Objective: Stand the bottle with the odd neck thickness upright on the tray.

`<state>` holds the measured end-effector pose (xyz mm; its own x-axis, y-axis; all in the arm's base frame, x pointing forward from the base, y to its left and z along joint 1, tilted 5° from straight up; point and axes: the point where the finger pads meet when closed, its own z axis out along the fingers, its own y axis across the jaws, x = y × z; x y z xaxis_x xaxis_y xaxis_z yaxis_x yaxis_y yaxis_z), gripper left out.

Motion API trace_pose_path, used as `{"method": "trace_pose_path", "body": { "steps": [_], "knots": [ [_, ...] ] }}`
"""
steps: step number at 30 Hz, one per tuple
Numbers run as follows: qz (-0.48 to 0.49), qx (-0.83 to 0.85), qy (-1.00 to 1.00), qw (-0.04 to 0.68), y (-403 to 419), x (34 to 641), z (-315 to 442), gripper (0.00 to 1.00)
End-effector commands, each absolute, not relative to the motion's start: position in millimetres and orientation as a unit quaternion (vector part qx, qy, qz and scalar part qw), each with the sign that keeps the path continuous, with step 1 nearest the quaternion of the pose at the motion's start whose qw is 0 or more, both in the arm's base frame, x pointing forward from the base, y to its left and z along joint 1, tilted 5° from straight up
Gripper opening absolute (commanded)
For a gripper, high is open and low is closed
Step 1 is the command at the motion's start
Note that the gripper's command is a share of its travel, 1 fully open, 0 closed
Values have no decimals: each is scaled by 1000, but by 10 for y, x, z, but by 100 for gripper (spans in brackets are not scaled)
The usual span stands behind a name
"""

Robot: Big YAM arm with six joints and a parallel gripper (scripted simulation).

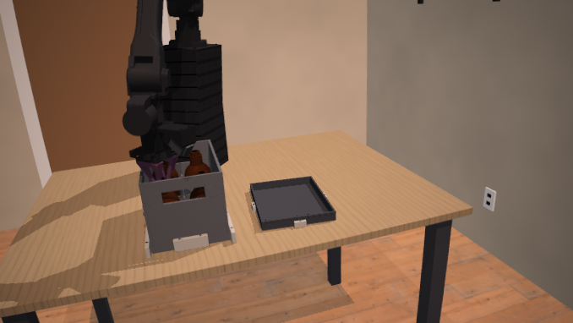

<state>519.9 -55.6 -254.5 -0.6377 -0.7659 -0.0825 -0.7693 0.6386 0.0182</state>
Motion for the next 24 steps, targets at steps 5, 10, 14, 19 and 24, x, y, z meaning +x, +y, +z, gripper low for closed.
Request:
{"method": "trace_pose_path", "body": {
  "steps": [5,10,14,19,24],
  "knots": [
    [13,-427,902,54,-504,5448,-2463,0],
    [13,-427,902,55,-504,5451,-2458,0],
    [12,-427,902,56,-506,5467,-2428,0],
    [9,-428,902,60,-510,5495,-2328,0],
    [17,-428,903,48,-496,5362,-2334,0]
  ]
}}
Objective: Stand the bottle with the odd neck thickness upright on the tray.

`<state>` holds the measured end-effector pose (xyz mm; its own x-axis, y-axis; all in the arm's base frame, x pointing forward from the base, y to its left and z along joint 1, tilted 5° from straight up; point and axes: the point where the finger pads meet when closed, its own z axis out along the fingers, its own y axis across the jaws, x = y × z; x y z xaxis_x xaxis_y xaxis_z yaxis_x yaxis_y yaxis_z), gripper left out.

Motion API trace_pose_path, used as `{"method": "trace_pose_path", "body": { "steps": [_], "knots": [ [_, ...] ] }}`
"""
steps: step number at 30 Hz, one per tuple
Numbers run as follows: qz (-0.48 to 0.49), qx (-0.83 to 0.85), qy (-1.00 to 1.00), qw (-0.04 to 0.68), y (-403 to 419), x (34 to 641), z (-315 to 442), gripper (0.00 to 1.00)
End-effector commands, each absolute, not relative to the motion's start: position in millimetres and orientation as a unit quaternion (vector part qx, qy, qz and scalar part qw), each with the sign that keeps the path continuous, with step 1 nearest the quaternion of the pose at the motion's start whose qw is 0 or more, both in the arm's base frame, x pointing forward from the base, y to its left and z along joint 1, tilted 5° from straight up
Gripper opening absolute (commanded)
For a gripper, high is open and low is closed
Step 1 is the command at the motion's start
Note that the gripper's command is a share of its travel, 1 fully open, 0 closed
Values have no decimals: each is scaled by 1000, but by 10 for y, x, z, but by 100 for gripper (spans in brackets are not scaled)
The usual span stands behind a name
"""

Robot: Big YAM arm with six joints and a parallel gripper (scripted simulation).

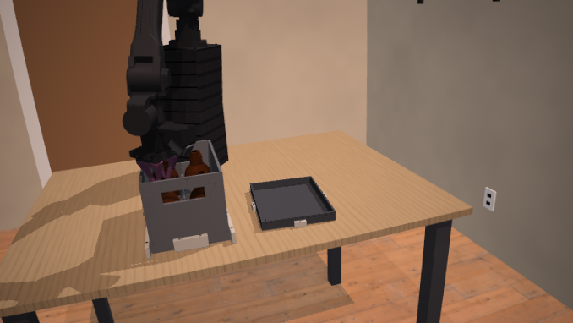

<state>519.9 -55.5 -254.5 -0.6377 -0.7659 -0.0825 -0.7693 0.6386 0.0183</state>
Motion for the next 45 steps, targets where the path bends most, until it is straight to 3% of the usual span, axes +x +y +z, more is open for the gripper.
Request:
{"method": "trace_pose_path", "body": {
  "steps": [1,45],
  "knots": [
    [19,-428,903,44,-492,5326,-2337,0],
    [17,-428,902,47,-555,5311,-1979,0]
  ]
}}
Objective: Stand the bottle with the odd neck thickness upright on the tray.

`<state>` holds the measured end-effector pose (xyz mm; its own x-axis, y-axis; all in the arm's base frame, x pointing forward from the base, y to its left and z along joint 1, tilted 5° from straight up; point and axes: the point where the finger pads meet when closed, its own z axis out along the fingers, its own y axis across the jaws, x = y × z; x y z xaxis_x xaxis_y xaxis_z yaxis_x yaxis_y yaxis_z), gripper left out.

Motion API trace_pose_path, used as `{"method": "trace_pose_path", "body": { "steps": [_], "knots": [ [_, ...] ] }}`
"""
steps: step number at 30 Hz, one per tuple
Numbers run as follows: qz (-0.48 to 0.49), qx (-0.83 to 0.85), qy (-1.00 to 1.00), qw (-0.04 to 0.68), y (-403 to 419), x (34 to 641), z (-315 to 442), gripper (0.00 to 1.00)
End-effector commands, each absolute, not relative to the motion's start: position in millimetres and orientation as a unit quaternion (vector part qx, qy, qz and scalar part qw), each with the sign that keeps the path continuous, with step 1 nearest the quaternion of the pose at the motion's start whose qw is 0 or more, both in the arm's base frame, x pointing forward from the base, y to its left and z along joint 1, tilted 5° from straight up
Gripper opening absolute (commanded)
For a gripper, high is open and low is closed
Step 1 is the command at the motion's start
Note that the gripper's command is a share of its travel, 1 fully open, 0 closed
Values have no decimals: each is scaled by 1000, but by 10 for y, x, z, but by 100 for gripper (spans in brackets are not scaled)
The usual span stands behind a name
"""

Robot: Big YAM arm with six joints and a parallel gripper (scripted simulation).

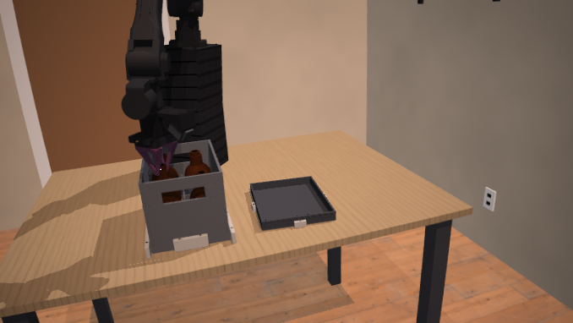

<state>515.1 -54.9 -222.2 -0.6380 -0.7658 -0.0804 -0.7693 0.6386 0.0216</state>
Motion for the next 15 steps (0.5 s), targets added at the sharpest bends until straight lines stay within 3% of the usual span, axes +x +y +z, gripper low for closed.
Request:
{"method": "trace_pose_path", "body": {
  "steps": [1,15],
  "knots": [
    [17,-428,902,47,-555,5304,-1979,0],
    [18,-428,902,46,-554,5293,-1980,0]
  ]
}}
